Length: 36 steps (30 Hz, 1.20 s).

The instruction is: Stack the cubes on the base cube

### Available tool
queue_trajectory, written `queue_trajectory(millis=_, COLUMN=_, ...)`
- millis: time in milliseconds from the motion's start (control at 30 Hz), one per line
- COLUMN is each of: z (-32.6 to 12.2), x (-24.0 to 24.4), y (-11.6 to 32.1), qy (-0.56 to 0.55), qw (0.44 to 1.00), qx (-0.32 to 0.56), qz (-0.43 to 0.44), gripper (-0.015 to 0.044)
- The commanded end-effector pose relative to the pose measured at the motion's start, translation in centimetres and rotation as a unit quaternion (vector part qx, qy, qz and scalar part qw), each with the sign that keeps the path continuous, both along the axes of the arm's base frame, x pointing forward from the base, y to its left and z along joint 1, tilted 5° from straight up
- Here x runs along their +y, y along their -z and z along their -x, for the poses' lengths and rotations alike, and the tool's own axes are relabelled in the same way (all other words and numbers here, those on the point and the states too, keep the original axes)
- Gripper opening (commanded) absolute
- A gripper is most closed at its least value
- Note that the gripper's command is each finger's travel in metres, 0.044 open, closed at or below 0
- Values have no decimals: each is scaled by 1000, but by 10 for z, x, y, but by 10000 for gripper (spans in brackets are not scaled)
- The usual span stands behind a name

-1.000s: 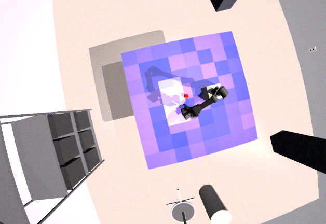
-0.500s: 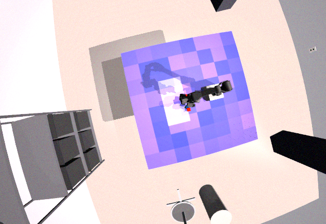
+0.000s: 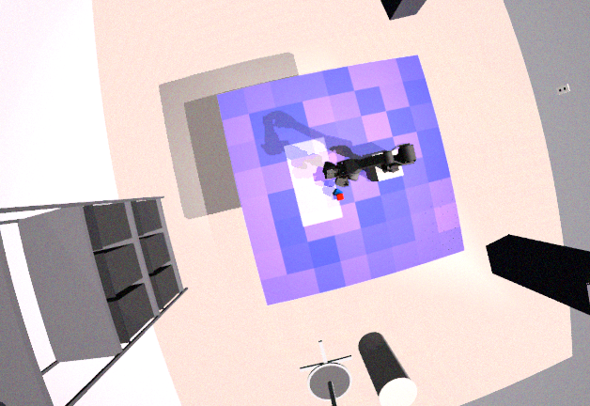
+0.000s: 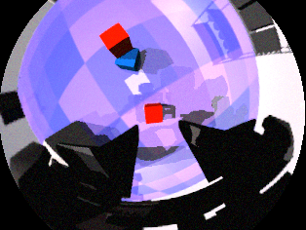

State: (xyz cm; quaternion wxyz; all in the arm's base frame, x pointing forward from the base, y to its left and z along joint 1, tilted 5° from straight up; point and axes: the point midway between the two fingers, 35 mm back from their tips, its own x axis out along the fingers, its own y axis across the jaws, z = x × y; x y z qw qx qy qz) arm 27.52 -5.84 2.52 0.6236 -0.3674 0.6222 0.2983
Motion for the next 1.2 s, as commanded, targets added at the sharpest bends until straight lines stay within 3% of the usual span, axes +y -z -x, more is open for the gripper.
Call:
queue_trajectory(millis=0, z=3, x=-1, y=15, qy=-2, qw=1000, qx=3, qz=-1, gripper=265)
queue_trajectory(millis=1100, z=1, x=-5, y=63, qy=-2, qw=1000, qx=3, qz=-1, gripper=265)
queue_trajectory(millis=1167, z=1, x=-5, y=63, qy=-2, qw=1000, qx=3, qz=-1, gripper=212)
